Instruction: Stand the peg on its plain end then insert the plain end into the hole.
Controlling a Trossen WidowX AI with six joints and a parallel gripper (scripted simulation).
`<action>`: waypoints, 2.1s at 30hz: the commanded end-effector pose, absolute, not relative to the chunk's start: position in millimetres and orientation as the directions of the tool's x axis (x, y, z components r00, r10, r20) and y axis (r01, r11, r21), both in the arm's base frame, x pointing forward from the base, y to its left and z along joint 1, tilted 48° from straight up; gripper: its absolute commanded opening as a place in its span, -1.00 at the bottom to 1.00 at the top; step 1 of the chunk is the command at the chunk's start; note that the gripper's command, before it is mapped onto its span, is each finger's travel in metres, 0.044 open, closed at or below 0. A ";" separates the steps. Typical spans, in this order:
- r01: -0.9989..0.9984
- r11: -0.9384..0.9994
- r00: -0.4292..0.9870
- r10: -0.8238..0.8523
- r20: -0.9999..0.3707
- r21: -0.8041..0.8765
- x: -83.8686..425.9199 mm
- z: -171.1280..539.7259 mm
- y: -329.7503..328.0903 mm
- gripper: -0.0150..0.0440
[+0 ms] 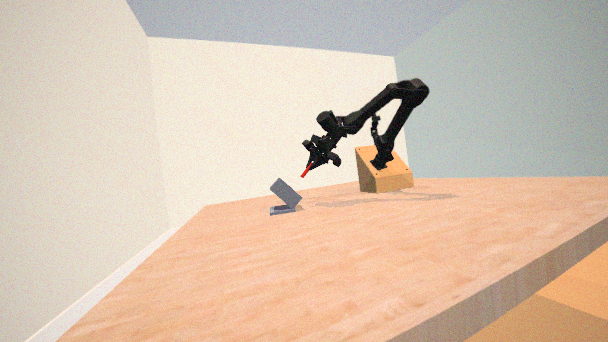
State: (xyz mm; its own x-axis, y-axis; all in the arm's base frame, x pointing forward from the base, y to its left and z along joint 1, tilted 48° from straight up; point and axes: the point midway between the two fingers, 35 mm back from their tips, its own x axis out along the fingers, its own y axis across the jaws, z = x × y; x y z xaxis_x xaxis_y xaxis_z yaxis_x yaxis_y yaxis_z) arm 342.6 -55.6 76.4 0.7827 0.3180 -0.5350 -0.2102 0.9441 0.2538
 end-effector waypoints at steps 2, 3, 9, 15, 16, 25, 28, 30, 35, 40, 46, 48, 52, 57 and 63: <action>-0.207 0.947 0.789 0.310 -0.530 0.245 348.0 74.7 -55.9 -0.49; -0.208 0.947 0.791 0.309 -0.528 0.243 349.1 74.3 -55.7 -0.49; -0.209 0.950 0.799 0.303 -0.520 0.232 355.6 71.9 -54.9 -0.49; -0.210 0.952 0.807 0.296 -0.510 0.221 361.9 69.5 -53.7 -0.49; -0.210 0.953 0.809 0.295 -0.509 0.219 362.9 69.0 -53.5 -0.49; -0.206 0.954 0.817 0.290 -0.499 0.217 368.0 66.5 -52.0 -0.49; -0.205 0.954 0.818 0.289 -0.498 0.217 369.3 65.7 -51.4 -0.49; -0.205 0.955 0.818 0.288 -0.497 0.216 370.5 65.0 -50.9 -0.49; -0.206 0.955 0.819 0.288 -0.496 0.214 375.6 61.8 -48.8 -0.49; -0.206 0.955 0.820 0.288 -0.495 0.214 381.2 58.2 -46.5 -0.49; -0.206 0.955 0.820 0.288 -0.494 0.213 388.4 54.2 -44.3 -0.49; -0.208 0.954 0.819 0.290 -0.496 0.214 386.3 54.5 -44.3 -0.49; -0.210 0.954 0.817 0.292 -0.497 0.215 384.2 54.8 -44.3 -0.49; -0.210 0.954 0.817 0.292 -0.497 0.215 384.2 54.8 -44.3 -0.49; -0.210 0.954 0.817 0.292 -0.497 0.215 384.4 54.8 -44.2 -0.49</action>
